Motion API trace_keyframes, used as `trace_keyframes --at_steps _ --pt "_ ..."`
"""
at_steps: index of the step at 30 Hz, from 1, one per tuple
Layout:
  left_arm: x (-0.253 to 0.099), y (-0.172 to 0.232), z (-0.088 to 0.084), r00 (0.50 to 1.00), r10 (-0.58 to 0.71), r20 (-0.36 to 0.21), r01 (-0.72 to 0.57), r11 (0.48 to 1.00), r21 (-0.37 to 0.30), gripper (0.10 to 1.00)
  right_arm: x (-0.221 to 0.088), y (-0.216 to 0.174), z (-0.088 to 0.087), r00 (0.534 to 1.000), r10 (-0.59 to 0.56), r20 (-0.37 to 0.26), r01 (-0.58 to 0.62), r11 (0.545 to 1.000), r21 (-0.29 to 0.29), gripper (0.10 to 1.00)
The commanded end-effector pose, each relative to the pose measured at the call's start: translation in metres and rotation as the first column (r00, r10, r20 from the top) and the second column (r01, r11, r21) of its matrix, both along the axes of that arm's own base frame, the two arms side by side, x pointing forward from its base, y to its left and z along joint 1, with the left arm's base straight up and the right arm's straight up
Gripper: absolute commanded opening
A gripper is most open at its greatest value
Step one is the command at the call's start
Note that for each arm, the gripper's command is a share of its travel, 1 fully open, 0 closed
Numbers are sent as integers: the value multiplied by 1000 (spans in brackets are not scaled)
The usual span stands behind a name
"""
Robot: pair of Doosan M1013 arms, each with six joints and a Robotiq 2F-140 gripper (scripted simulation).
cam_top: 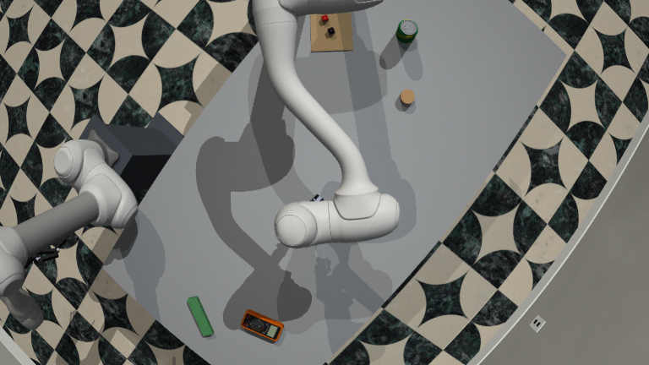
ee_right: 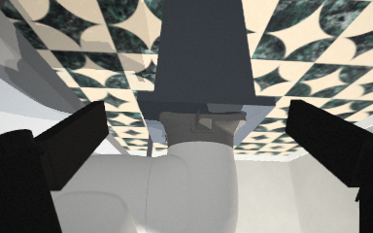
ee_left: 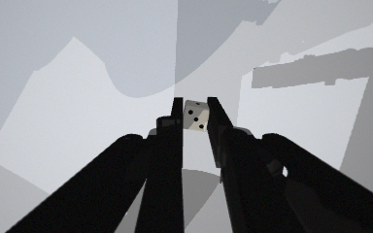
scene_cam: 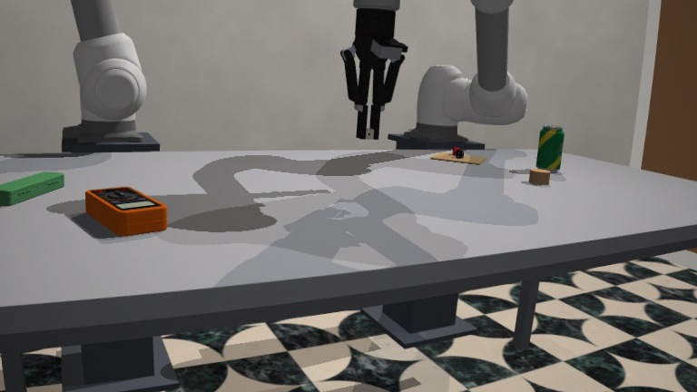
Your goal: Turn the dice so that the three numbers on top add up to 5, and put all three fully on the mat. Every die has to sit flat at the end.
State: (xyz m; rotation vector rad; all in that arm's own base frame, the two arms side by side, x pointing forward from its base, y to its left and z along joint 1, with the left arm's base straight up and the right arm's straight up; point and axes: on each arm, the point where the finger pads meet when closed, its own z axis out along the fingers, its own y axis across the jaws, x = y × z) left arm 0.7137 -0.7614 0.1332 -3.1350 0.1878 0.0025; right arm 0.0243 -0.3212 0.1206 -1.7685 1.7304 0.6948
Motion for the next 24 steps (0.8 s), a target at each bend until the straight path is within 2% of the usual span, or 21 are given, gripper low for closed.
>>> trace_keyframes --at_steps 1,11,24 --pt "0 1 2 1000 -1 2 1 1000 -1 184 0 0 0 1000 0 0 0 1000 -1 1000" --pt "-1 10 5 1000 -10 2 10 1000 -1 184 0 0 0 1000 0 0 0 1000 -1 1000" --pt "-7 52 17 999 -50 2 50 999 -1 184 0 0 0 1000 0 0 0 1000 -1 1000"
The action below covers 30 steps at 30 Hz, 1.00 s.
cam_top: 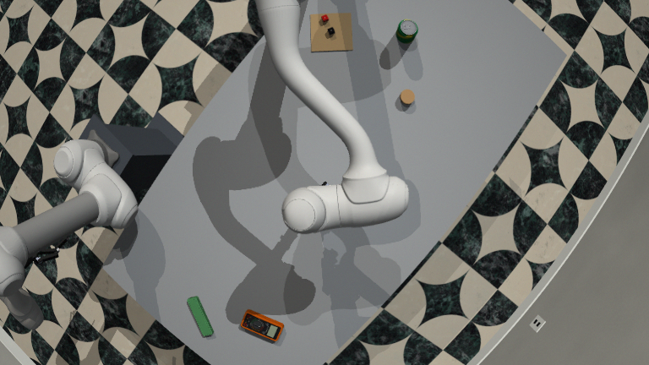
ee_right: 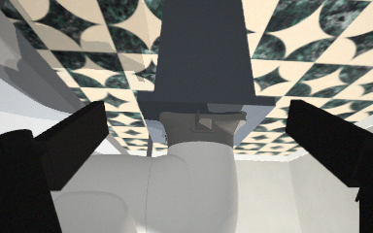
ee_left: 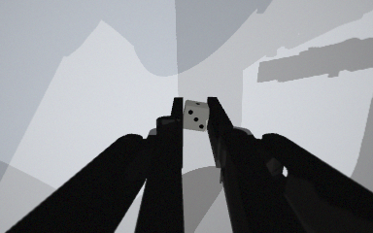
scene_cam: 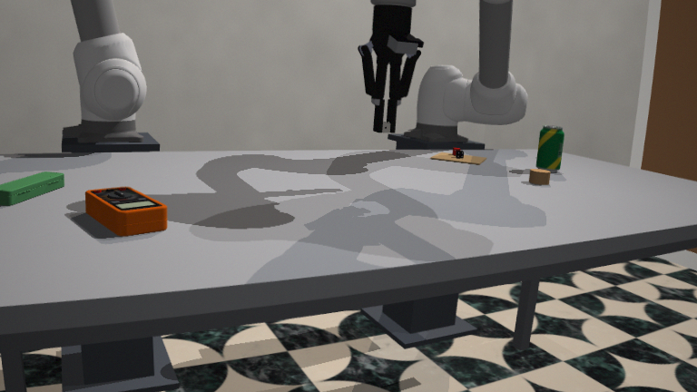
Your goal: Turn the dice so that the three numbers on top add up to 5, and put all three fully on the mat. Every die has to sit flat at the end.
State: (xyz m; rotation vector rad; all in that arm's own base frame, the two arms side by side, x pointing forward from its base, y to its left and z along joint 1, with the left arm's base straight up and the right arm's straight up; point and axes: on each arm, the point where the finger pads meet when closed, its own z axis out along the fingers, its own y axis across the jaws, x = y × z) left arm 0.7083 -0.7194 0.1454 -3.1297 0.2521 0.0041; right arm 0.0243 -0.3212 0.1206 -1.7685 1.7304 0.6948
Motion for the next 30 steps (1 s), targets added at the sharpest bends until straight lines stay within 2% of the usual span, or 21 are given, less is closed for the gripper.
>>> trace_keyframes --at_steps 1,13,15,30 --pt "-2 15 6 1000 -14 2 14 1000 -2 184 0 0 0 1000 0 0 0 1000 -1 1000" --pt "-29 108 23 995 -98 3 98 995 -2 184 0 0 0 1000 0 0 0 1000 -1 1000" --pt "-29 108 23 995 -98 3 98 995 -2 184 0 0 0 1000 0 0 0 1000 -1 1000" --pt "-90 237 28 978 -207 3 207 978 -2 184 0 0 0 1000 0 0 0 1000 -1 1000"
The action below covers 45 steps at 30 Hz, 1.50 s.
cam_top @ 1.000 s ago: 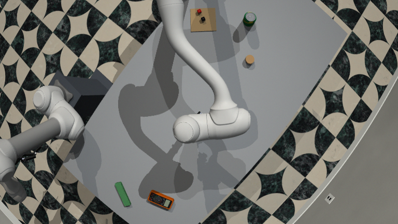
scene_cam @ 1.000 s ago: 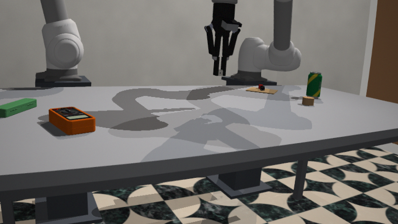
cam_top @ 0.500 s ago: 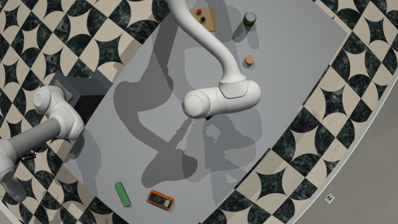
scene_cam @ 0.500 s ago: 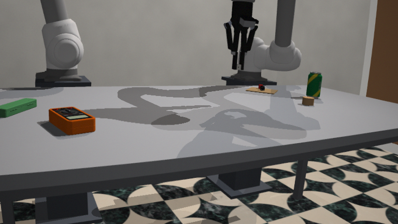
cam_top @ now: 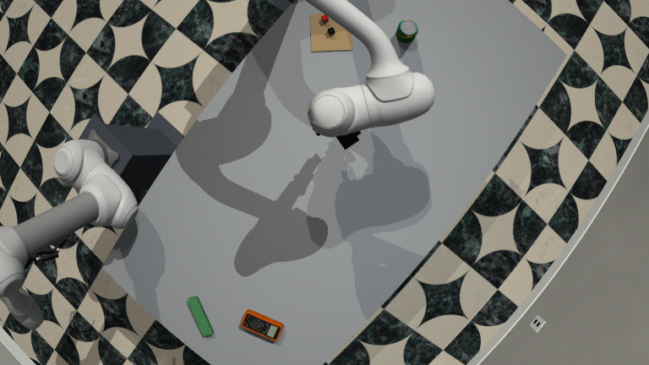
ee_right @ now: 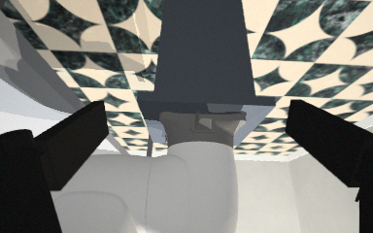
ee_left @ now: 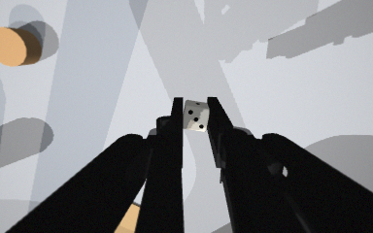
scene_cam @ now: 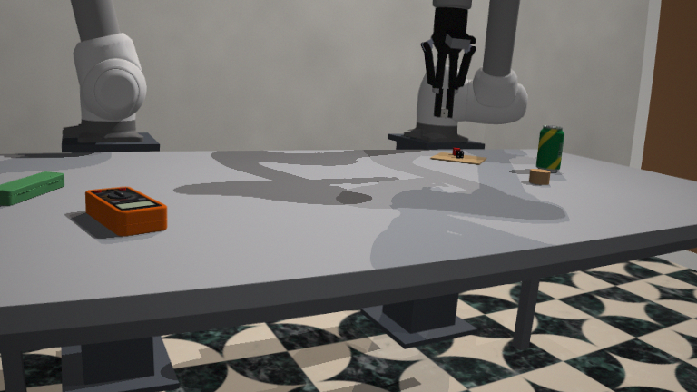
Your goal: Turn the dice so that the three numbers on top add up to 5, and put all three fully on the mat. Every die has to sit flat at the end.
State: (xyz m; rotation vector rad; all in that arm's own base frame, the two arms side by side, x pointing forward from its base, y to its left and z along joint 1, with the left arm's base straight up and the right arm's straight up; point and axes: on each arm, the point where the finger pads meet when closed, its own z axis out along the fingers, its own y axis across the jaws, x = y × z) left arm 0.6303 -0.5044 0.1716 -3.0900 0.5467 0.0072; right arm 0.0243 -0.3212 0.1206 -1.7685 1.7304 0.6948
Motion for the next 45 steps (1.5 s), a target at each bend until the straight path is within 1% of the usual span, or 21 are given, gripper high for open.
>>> trace_keyframes --at_steps 1,2,8,9,17,19,26,34,45 --pt "-12 22 1 1000 -19 4 19 1000 -4 184 0 0 0 1000 0 0 0 1000 -1 1000" --pt "-12 22 1 1000 -19 4 19 1000 -4 184 0 0 0 1000 0 0 0 1000 -1 1000" --pt "-47 79 -3 998 -68 4 68 998 -4 184 0 0 0 1000 0 0 0 1000 -1 1000" --pt "-48 80 -3 998 -69 4 69 998 -4 184 0 0 0 1000 0 0 0 1000 -1 1000" --pt "-95 145 -13 992 -124 4 124 992 -4 184 0 0 0 1000 0 0 0 1000 -1 1000" --pt "-95 145 -13 992 -124 4 124 992 -4 184 0 0 0 1000 0 0 0 1000 -1 1000" --pt "-129 185 -23 987 -159 4 160 987 -4 184 0 0 0 1000 0 0 0 1000 -1 1000" --pt "-152 211 -30 983 -183 4 183 983 -4 184 0 0 0 1000 0 0 0 1000 -1 1000" --pt "-160 220 -33 982 -190 4 190 982 -4 184 0 0 0 1000 0 0 0 1000 -1 1000"
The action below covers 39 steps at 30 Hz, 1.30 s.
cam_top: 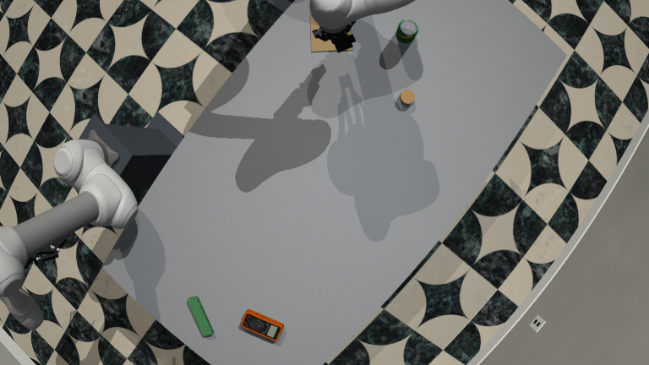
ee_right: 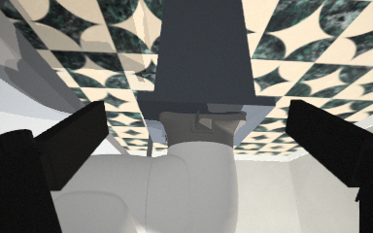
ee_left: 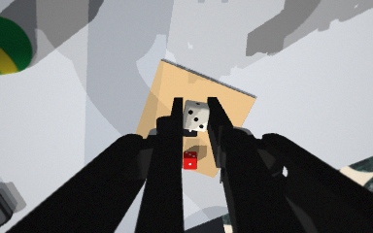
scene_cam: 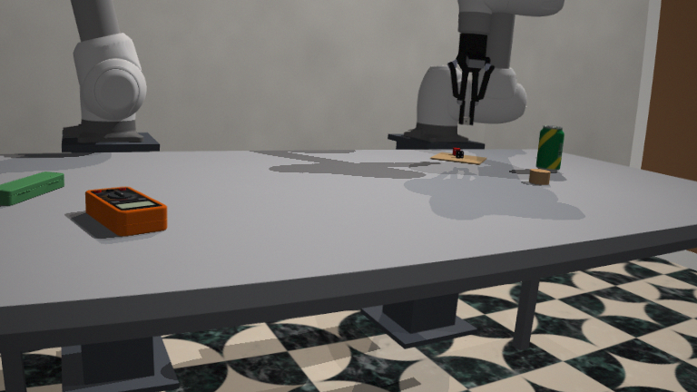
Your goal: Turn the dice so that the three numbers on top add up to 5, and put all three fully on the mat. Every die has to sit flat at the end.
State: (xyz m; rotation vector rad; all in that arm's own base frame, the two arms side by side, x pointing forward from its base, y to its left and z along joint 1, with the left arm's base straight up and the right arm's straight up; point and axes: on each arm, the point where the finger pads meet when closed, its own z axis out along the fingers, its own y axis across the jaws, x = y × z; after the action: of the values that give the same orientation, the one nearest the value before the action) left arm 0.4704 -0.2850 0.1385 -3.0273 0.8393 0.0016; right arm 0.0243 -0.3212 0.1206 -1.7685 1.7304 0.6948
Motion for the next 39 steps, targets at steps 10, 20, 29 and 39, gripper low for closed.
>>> trace_keyframes --at_steps 10,20,29,39 --pt "0 1 0 1000 -1 1 1 1000 0 184 0 0 0 1000 0 0 0 1000 -1 1000" --pt "0 1 -3 1000 -1 1 1 1000 0 184 0 0 0 1000 0 0 0 1000 -1 1000" --pt "0 1 -26 1000 -1 1 1 1000 0 184 0 0 0 1000 0 0 0 1000 -1 1000" --pt "0 1 -73 1000 -1 1 1 1000 0 184 0 0 0 1000 0 0 0 1000 -1 1000"
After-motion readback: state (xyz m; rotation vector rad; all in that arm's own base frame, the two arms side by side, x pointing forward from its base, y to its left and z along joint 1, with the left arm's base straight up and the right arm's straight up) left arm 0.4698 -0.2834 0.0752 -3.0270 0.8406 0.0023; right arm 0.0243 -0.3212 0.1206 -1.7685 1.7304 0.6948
